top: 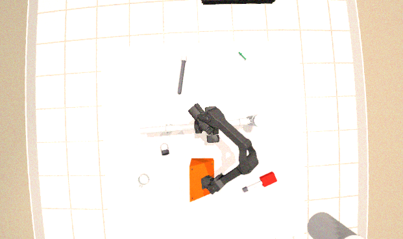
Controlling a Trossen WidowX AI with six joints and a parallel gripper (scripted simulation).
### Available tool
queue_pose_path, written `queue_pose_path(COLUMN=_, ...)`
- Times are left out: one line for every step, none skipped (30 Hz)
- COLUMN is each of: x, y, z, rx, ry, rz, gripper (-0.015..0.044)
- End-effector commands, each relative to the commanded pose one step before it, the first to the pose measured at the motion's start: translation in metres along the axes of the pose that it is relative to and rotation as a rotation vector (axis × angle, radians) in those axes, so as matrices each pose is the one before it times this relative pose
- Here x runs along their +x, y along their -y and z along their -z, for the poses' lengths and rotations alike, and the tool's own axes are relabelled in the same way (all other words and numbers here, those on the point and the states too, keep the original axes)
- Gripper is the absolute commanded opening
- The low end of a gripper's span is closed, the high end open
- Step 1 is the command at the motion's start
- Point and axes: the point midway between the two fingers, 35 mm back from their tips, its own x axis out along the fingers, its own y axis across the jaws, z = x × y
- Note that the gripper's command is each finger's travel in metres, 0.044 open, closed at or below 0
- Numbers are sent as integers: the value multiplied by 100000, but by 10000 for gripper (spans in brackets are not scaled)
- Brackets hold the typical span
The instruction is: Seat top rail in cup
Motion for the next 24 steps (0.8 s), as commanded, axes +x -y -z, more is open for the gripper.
queue_pose_path(x=-53, y=60, z=170, rx=-29, ry=-499, rz=364, gripper=0)
queue_pose_path(x=48, y=-57, z=-168, rx=62, ry=434, rz=-310, gripper=0)
queue_pose_path(x=0, y=0, z=0, rx=0, ry=0, rz=0, gripper=0)
queue_pose_path(x=0, y=0, z=0, rx=0, ry=0, rz=0, gripper=0)
queue_pose_path(x=0, y=0, z=0, rx=0, ry=0, rz=0, gripper=0)
queue_pose_path(x=0, y=0, z=0, rx=0, ry=0, rz=0, gripper=0)
queue_pose_path(x=0, y=0, z=0, rx=0, ry=0, rz=0, gripper=0)
queue_pose_path(x=0, y=1, z=6, rx=0, ry=0, rz=0, gripper=0)
queue_pose_path(x=0, y=2, z=12, rx=0, ry=0, rz=0, gripper=0)
queue_pose_path(x=0, y=3, z=18, rx=0, ry=0, rz=0, gripper=0)
queue_pose_path(x=1, y=4, z=23, rx=0, ry=0, rz=0, gripper=0)
queue_pose_path(x=1, y=6, z=29, rx=0, ry=0, rz=0, gripper=0)
queue_pose_path(x=2, y=8, z=34, rx=0, ry=0, rz=0, gripper=0)
queue_pose_path(x=2, y=9, z=35, rx=0, ry=-1, rz=0, gripper=0)
queue_pose_path(x=0, y=10, z=36, rx=0, ry=-1, rz=0, gripper=0)
queue_pose_path(x=-1, y=10, z=36, rx=0, ry=-1, rz=0, gripper=0)
queue_pose_path(x=-2, y=9, z=36, rx=0, ry=-1, rz=0, gripper=0)
queue_pose_path(x=-2, y=9, z=36, rx=0, ry=-1, rz=0, gripper=0)
queue_pose_path(x=-2, y=9, z=36, rx=0, ry=-1, rz=0, gripper=0)
queue_pose_path(x=-2, y=9, z=36, rx=0, ry=-1, rz=0, gripper=0)
queue_pose_path(x=-2, y=9, z=36, rx=0, ry=-1, rz=0, gripper=0)
queue_pose_path(x=-3, y=9, z=36, rx=0, ry=-1, rz=0, gripper=0)
queue_pose_path(x=-5, y=9, z=35, rx=0, ry=-1, rz=0, gripper=0)
queue_pose_path(x=-7, y=9, z=36, rx=0, ry=-1, rz=0, gripper=0)
